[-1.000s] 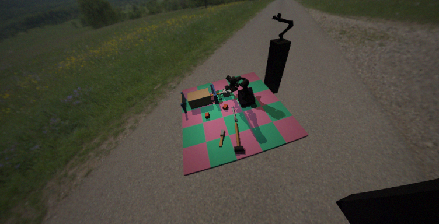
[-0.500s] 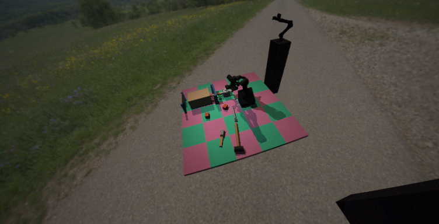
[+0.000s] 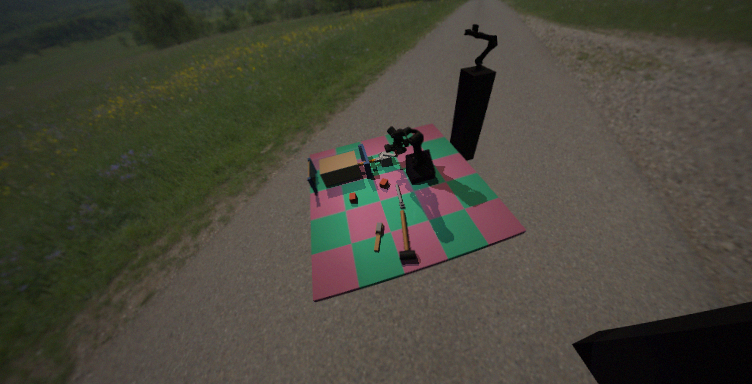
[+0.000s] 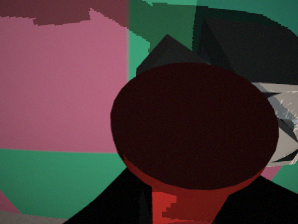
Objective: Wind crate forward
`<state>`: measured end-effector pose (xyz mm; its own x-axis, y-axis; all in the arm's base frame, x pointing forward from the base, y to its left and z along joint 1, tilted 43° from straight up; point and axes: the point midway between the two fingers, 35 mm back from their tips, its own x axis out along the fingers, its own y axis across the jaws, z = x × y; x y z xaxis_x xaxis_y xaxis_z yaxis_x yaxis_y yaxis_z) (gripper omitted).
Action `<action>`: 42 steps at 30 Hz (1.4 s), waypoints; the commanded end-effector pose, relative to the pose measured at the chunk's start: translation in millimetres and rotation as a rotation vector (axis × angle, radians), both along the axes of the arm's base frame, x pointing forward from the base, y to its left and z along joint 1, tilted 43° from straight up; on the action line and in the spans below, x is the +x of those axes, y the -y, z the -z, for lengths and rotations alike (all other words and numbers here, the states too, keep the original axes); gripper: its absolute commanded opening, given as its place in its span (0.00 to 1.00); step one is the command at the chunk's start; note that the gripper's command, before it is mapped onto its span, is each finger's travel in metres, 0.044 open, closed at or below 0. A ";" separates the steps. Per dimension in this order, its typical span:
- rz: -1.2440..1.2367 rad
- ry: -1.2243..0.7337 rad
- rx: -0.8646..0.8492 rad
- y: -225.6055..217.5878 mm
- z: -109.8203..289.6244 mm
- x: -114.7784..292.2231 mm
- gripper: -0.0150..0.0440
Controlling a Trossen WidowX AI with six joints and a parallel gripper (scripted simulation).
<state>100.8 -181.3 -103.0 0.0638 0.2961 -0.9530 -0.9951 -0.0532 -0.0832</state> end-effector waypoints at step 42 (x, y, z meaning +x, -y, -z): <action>-0.002 -0.027 -0.023 44.6 38.9 -12.7 0.25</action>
<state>87.2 -215.9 -132.4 0.0412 0.2927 -0.9553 -0.9970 -0.0506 -0.0585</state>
